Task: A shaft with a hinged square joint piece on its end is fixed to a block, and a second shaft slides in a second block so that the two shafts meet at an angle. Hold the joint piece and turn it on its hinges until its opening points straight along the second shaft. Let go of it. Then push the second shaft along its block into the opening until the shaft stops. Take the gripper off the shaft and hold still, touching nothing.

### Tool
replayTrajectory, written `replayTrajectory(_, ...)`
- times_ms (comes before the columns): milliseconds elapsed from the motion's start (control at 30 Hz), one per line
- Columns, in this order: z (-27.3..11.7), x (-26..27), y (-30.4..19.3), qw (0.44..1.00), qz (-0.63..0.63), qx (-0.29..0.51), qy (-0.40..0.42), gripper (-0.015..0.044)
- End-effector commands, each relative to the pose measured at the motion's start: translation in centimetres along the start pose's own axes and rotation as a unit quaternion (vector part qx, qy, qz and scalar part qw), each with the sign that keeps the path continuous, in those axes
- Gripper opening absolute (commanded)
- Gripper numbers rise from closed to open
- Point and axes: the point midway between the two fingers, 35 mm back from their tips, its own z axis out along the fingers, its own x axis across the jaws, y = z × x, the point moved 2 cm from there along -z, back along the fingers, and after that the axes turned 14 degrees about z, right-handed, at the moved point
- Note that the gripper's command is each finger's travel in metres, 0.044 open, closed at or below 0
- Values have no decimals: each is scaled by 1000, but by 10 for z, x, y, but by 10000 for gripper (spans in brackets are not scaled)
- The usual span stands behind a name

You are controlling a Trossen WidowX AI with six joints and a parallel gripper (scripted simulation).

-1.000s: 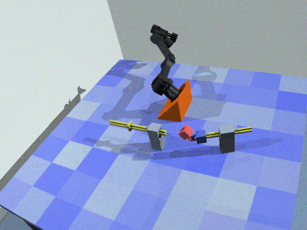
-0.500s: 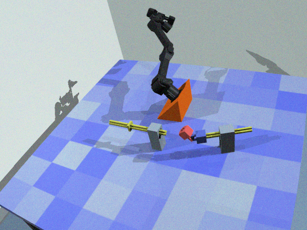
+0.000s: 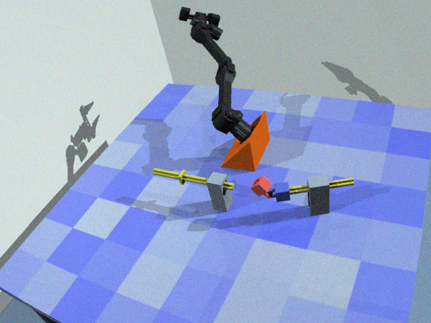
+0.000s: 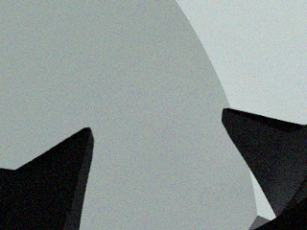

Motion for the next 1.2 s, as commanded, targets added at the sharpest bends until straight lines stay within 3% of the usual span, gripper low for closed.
replayTrajectory(0,-11,-52,9,998,-10,-9,-60,440)
replayTrajectory(533,-91,-221,43,956,-105,-3,-275,440)
replayTrajectory(733,-116,-249,46,949,-77,8,-305,440)
replayTrajectory(1167,-240,-367,60,863,-85,8,-498,440)
